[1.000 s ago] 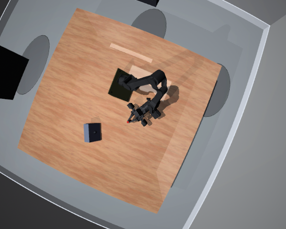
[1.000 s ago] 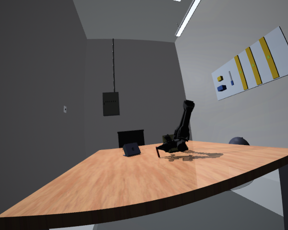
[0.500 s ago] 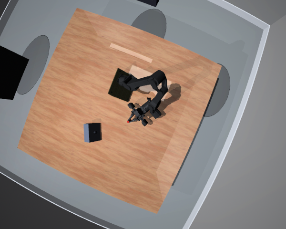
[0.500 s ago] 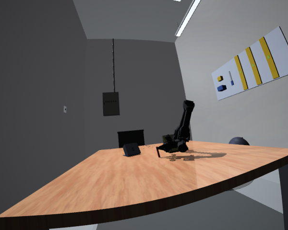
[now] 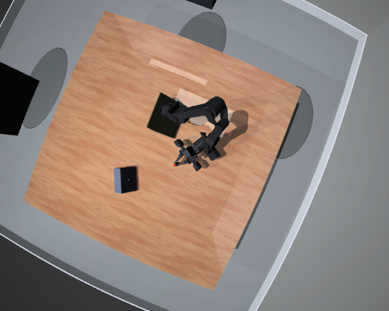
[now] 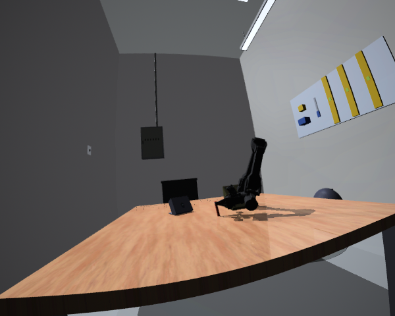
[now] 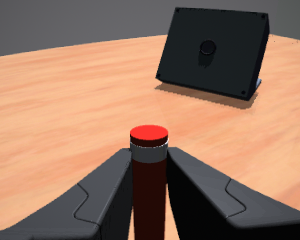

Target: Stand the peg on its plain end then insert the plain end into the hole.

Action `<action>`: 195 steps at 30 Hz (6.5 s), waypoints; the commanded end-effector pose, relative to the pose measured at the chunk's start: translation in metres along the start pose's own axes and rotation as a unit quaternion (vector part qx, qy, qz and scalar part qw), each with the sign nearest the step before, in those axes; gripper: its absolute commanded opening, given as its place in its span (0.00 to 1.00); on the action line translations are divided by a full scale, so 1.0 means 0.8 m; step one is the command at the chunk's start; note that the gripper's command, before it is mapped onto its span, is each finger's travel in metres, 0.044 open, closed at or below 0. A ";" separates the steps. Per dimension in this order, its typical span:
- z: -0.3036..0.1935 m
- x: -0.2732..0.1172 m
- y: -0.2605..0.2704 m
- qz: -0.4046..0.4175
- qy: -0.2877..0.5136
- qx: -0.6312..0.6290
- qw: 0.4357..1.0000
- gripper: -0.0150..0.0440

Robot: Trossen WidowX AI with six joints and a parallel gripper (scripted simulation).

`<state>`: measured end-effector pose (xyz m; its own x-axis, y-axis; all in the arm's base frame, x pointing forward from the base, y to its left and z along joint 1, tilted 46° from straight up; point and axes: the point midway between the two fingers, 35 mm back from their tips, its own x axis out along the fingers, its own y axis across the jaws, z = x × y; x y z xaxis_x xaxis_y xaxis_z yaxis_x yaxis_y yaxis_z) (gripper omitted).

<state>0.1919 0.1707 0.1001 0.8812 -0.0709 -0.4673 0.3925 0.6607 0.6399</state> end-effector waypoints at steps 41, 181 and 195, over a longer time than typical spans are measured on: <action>-0.006 -0.009 0.002 -0.002 -0.017 0.008 1.000 0.34; 0.101 0.000 -0.032 -0.151 0.423 -0.179 0.875 1.00; 0.092 0.002 -0.013 -0.078 0.593 -0.089 0.796 1.00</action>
<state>0.2040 0.1056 0.1349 -0.0389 0.4422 -0.8961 0.3213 0.8546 0.4078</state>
